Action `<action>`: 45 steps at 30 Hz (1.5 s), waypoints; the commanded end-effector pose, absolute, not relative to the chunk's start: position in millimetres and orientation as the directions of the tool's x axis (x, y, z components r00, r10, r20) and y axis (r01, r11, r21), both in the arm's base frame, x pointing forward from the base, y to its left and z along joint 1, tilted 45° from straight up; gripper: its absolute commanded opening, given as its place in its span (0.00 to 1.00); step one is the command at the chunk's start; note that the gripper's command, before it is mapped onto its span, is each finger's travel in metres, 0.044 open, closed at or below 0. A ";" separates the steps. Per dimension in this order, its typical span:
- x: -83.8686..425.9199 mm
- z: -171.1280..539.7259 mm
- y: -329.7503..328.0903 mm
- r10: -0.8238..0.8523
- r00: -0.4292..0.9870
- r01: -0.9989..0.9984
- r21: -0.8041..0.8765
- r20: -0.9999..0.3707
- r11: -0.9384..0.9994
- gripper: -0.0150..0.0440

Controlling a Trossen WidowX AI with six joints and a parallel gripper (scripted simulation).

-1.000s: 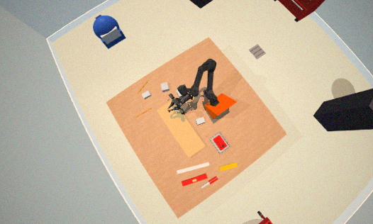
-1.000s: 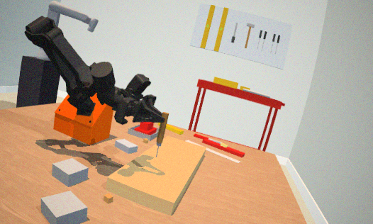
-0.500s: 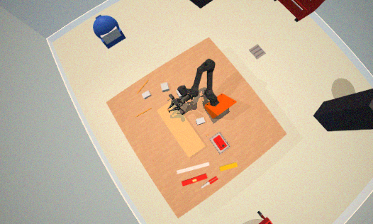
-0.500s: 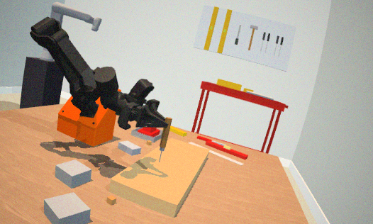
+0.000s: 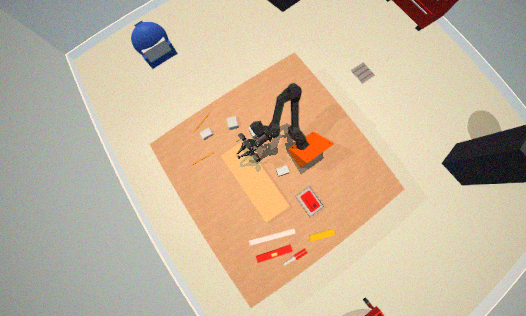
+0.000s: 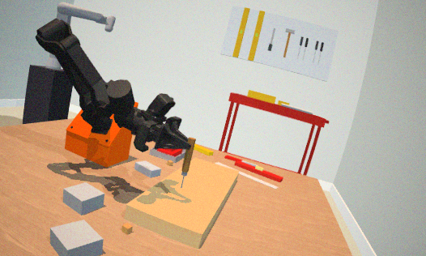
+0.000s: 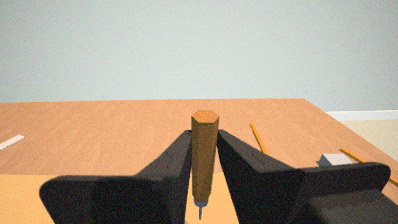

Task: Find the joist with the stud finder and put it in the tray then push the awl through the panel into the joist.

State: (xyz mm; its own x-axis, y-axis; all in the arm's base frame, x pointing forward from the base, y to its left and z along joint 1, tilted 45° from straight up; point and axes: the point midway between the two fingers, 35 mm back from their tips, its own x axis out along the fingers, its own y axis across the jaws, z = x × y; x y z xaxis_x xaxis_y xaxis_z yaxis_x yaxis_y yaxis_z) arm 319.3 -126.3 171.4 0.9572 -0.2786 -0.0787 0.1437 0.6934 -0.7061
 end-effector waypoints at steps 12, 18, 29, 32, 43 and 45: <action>318.7 165.1 -131.1 -0.273 0.959 0.138 -0.708 -0.079 0.692 0.25; 318.1 162.8 -133.3 -0.273 0.959 0.138 -0.709 -0.079 0.692 0.25; 316.9 158.6 -137.2 -0.273 0.959 0.138 -0.709 -0.079 0.692 0.25; 316.7 157.7 -138.2 -0.273 0.959 0.138 -0.709 -0.079 0.692 0.25; 315.0 146.4 -149.4 -0.273 0.959 0.138 -0.709 -0.080 0.691 0.25; 314.5 144.1 -151.7 -0.273 0.959 0.138 -0.709 -0.080 0.691 0.25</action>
